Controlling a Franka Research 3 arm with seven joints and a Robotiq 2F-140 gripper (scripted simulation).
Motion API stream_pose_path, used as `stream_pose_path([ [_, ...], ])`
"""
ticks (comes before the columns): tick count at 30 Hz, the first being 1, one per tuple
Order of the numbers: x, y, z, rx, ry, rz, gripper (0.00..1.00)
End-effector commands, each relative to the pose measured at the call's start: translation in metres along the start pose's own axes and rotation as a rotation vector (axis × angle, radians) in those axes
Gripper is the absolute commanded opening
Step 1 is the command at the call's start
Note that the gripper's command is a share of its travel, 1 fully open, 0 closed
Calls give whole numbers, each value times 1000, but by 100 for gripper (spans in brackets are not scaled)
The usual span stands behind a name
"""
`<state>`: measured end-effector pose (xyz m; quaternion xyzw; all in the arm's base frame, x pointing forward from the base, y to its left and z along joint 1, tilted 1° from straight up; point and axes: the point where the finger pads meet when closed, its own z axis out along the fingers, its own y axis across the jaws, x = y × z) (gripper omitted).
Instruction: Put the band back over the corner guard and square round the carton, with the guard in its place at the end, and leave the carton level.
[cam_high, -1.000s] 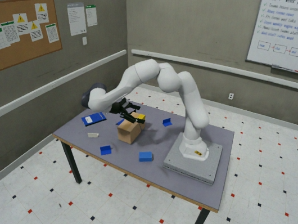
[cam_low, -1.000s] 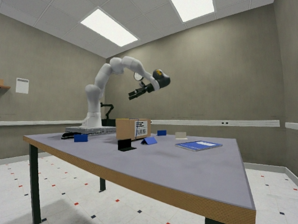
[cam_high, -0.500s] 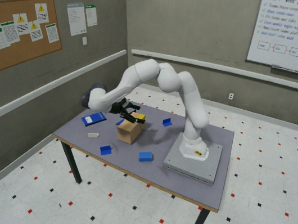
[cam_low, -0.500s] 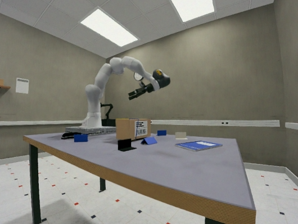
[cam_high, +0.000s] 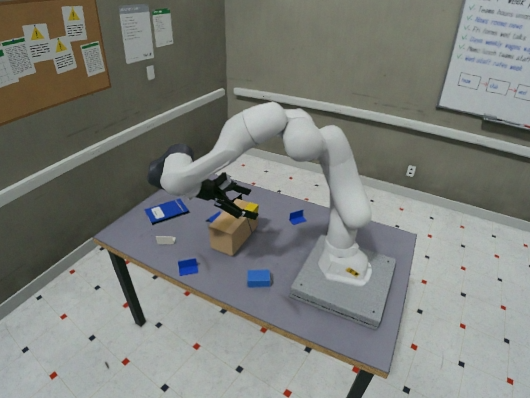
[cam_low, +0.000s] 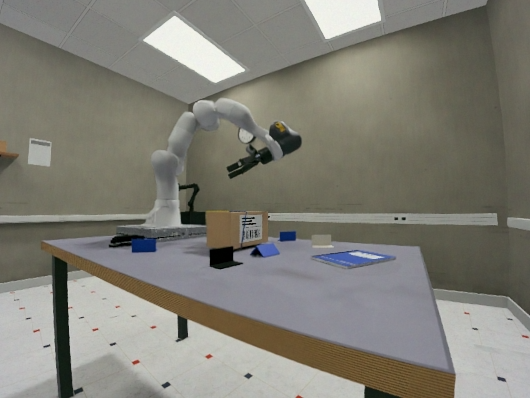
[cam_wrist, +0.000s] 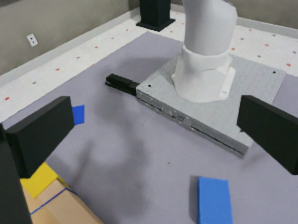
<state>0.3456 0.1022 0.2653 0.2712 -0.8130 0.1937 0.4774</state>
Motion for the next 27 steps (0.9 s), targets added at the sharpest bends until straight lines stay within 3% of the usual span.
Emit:
stream_pose_path([
  [1,-9,-6,1,-10,-47,22,100],
  [9,-19,-18,7,-33,-116,51,100],
  [24,-50,-58,25,-123,-358,165,100],
  [27,-53,-61,26,-130,-377,175,100],
])
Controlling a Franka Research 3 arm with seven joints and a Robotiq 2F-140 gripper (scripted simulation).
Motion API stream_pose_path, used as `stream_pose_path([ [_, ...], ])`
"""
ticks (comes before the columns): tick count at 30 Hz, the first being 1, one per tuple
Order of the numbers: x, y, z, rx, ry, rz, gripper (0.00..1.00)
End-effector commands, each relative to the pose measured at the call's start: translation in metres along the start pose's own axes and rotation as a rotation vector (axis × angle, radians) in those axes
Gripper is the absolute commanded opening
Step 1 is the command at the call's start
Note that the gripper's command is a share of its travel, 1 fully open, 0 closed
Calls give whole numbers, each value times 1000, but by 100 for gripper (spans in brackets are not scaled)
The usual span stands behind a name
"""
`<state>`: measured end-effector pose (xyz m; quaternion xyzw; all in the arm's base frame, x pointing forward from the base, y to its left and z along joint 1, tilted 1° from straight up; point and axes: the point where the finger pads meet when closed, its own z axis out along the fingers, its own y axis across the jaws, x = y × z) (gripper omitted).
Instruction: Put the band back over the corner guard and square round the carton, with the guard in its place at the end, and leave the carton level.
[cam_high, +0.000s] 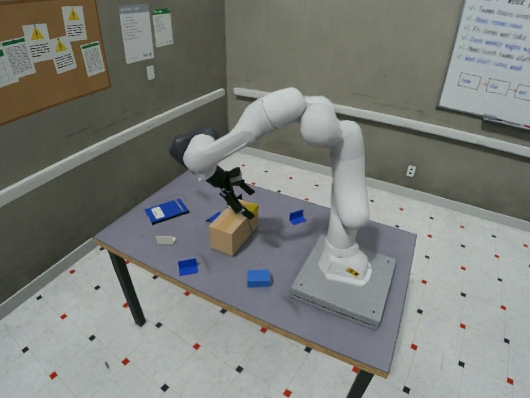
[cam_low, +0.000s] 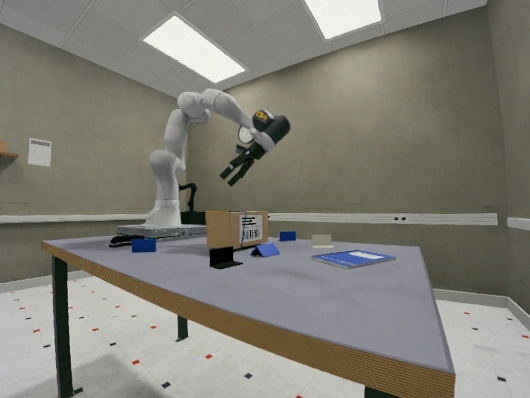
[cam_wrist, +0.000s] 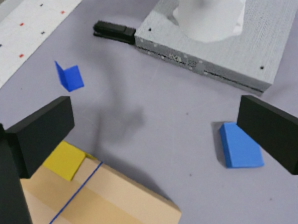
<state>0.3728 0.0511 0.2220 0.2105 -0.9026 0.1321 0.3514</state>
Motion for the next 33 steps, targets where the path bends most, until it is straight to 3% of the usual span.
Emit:
stream_pose_path([
  [1,-20,-6,1,-13,-96,43,100],
  [14,-44,-42,15,-115,-343,181,100],
  [16,-44,-42,15,-115,-343,181,100],
  [28,-57,-69,20,-202,-540,305,100],
  [33,-59,-75,21,-220,-579,331,100],
])
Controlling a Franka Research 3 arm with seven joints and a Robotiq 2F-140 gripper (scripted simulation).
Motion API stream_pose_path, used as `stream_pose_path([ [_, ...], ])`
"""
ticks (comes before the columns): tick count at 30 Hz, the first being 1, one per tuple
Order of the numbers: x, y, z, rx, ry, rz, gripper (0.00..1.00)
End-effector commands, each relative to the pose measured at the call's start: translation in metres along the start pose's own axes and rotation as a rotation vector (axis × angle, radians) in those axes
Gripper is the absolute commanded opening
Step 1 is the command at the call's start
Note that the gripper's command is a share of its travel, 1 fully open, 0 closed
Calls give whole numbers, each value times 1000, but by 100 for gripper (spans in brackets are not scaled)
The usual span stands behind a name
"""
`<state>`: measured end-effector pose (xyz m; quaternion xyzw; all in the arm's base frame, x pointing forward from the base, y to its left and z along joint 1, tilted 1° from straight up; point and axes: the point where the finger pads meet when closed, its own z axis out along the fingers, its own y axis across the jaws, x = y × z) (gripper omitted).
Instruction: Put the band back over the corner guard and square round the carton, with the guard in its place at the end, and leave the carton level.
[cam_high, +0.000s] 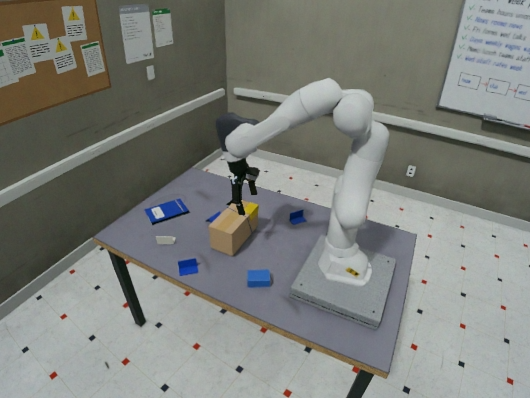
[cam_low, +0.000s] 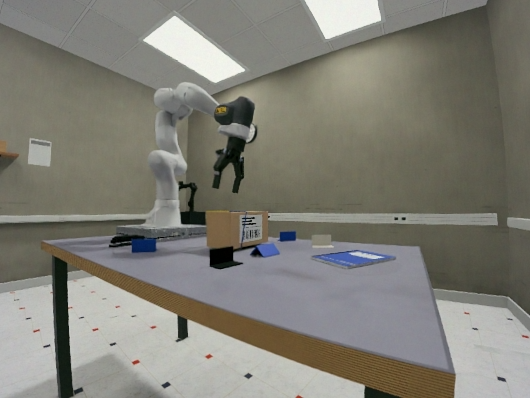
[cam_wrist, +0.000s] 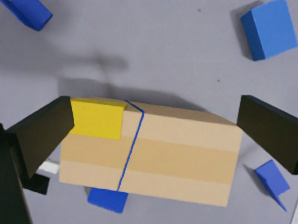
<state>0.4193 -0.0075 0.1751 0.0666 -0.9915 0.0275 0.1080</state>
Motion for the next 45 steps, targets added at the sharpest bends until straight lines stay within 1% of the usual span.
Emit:
stream_pose_path([
  [1,-17,-2,-2,-11,-78,41,100],
  [8,-21,-10,-1,-41,-148,89,100],
  [15,-24,-15,-2,-59,-190,119,100],
  [25,-25,-17,-2,-67,-209,132,100],
  [42,-25,-17,-2,-68,-211,134,100],
  [45,-26,-18,4,-73,-210,173,100],
])
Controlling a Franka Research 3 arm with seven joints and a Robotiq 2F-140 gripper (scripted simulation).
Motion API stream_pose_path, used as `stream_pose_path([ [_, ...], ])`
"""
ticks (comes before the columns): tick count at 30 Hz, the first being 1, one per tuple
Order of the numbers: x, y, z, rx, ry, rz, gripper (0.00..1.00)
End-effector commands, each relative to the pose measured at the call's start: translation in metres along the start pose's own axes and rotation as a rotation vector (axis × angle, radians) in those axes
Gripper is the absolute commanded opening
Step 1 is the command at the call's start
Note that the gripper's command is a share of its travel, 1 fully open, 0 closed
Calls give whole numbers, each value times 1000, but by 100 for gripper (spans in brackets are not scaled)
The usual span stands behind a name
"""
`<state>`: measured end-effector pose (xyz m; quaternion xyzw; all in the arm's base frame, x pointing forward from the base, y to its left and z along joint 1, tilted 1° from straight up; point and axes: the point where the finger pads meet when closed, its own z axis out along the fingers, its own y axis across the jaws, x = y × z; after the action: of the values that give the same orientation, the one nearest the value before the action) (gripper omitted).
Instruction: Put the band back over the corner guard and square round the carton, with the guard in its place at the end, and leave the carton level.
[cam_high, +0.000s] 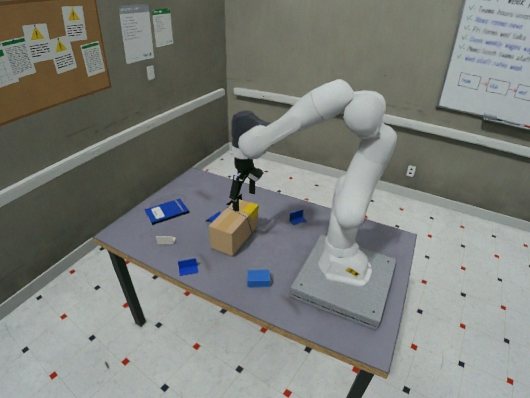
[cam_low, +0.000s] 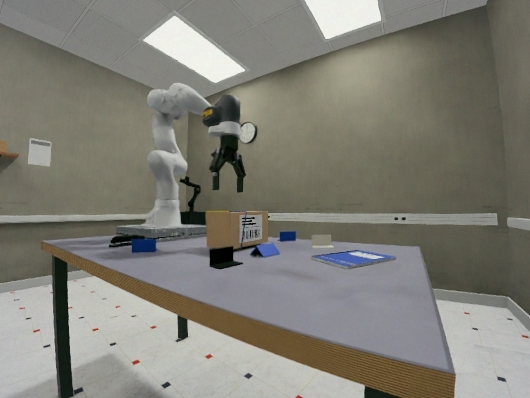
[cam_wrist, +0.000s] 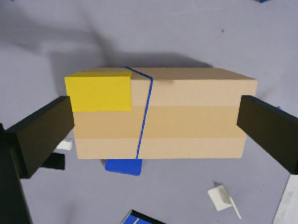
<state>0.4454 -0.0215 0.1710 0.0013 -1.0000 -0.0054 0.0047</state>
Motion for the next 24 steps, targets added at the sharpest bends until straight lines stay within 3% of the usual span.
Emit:
stream_pose_path([
  [1,-1,-2,11,-3,-3,79,100],
  [4,0,-4,26,-4,-2,179,100],
  [8,0,-4,29,-4,-2,193,100],
  [9,0,-4,29,-4,-2,193,18],
  [24,0,-4,29,-4,-2,193,18],
])
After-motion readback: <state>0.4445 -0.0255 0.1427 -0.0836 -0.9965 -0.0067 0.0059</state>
